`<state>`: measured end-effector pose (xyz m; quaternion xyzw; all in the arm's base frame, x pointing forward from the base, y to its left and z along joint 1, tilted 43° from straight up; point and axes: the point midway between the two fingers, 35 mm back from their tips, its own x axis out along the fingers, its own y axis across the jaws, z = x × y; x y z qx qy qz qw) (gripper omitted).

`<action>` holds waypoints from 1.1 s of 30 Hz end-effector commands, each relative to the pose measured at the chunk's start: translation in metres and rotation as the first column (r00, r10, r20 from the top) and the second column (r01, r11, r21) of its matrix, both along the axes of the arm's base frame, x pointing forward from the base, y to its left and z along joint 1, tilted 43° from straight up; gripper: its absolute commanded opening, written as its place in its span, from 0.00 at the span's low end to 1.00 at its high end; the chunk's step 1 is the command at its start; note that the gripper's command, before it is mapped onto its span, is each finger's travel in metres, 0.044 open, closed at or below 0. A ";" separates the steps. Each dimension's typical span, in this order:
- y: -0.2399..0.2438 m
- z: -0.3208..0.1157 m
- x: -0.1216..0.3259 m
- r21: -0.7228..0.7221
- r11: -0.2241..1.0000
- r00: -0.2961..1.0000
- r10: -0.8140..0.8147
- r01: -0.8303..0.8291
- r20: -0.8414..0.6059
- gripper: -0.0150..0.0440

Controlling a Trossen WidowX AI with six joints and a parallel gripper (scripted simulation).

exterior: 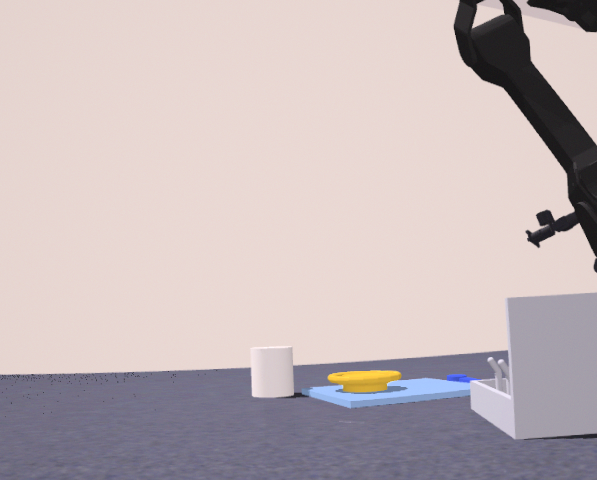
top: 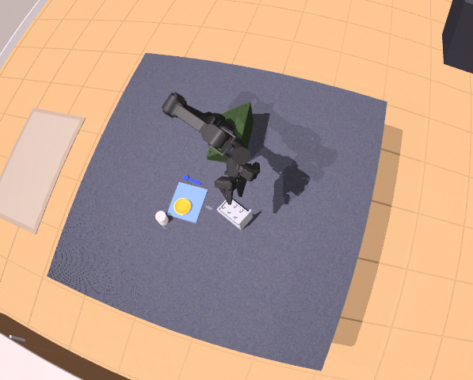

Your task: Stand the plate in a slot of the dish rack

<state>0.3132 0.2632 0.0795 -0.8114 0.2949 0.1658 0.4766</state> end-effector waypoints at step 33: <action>-0.245 0.009 0.051 0.444 0.415 0.489 -0.870 0.794 -0.061 0.93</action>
